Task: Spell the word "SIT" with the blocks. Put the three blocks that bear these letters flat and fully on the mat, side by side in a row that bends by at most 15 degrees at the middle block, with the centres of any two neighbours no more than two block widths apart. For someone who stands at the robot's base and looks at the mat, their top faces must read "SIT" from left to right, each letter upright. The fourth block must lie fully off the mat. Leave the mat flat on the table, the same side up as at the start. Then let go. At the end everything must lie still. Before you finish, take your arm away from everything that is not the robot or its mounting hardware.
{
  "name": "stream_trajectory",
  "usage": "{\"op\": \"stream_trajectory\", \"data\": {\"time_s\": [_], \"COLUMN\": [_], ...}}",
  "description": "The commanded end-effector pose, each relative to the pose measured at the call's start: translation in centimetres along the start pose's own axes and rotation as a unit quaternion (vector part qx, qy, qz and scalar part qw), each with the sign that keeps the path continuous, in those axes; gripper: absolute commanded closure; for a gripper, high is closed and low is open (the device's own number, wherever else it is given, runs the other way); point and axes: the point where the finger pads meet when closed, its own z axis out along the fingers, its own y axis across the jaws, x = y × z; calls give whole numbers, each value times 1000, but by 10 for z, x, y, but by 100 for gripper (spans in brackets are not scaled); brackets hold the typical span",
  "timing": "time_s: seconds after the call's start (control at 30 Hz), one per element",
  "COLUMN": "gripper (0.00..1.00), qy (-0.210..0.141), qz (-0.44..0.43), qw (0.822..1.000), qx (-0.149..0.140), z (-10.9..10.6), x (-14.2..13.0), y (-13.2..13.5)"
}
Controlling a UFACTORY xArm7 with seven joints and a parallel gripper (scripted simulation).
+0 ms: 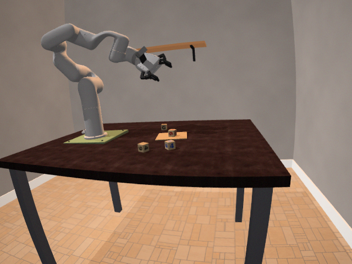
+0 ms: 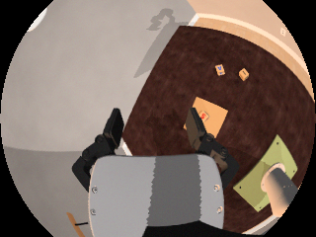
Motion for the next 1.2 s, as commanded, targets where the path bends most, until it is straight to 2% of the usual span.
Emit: {"op": "stream_trajectory", "data": {"time_s": [0.0, 0.2, 0.23, 0.6, 0.63, 0.77, 1.0, 1.03, 1.17], "gripper": [0, 0, 0, 0, 0, 0, 0, 0, 0], "qy": [-16, -16, -34, -34, -51, -67, -67, -82, -82], "qz": [-52, -52, -110, -110, -164, -213, -213, -259, -259], "qw": [999, 999, 993, 993, 985, 975, 975, 962, 962], "qx": [2, 2, 5, 5, 10, 15, 15, 21, 21], "z": [2, 2, 2, 2, 2, 1, 1, -1, -1], "x": [-22, -22, -46, -46, -69, -90, -90, -110, -110], "y": [1, 1, 5, 5, 9, 14, 14, 19, 19]}}
